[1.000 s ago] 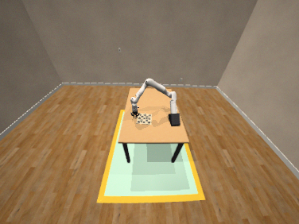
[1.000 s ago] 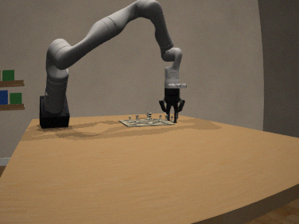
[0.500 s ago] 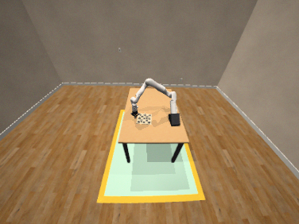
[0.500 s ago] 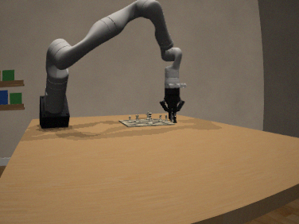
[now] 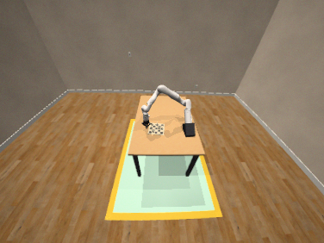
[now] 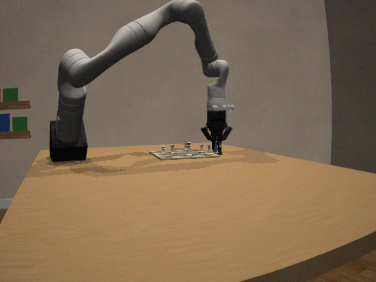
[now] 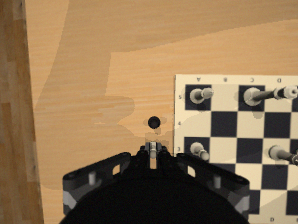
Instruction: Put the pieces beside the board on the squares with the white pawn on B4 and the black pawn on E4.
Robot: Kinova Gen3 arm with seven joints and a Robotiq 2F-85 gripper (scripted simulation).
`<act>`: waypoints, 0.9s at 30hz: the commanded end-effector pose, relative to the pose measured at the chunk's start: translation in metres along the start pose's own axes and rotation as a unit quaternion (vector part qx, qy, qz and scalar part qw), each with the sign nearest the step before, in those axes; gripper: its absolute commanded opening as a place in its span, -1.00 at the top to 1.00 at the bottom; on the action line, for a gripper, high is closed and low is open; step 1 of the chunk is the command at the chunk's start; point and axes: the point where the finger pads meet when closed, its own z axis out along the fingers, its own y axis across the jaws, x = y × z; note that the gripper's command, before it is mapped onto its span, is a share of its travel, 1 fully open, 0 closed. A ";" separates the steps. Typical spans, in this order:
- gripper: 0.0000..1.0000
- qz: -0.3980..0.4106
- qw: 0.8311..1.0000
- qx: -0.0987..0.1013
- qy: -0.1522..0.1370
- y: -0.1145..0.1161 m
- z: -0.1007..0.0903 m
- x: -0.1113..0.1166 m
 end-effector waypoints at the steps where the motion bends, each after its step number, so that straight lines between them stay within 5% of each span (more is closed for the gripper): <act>1: 1.00 0.000 1.000 0.000 0.000 0.000 0.000 0.000; 13: 1.00 0.000 1.000 0.000 0.000 0.000 -0.007 0.000; 24: 1.00 0.000 1.000 0.000 0.000 0.000 -0.080 0.000; 27: 1.00 0.000 1.000 0.000 0.000 0.000 -0.086 0.000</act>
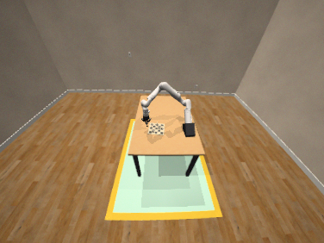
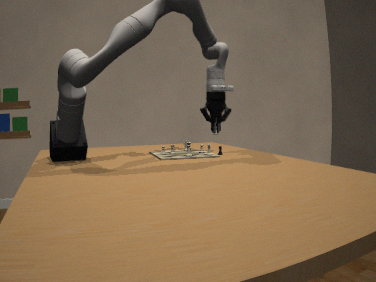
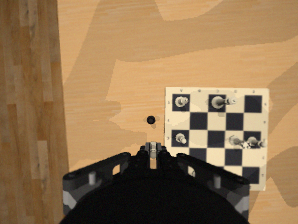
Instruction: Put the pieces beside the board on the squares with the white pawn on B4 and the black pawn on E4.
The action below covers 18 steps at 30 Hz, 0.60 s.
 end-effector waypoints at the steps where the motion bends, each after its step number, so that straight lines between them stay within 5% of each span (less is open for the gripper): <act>1: 1.00 0.000 1.000 0.008 -0.004 -0.004 -0.016 -0.002; 18: 1.00 -0.004 1.000 0.008 -0.004 -0.003 -0.026 -0.001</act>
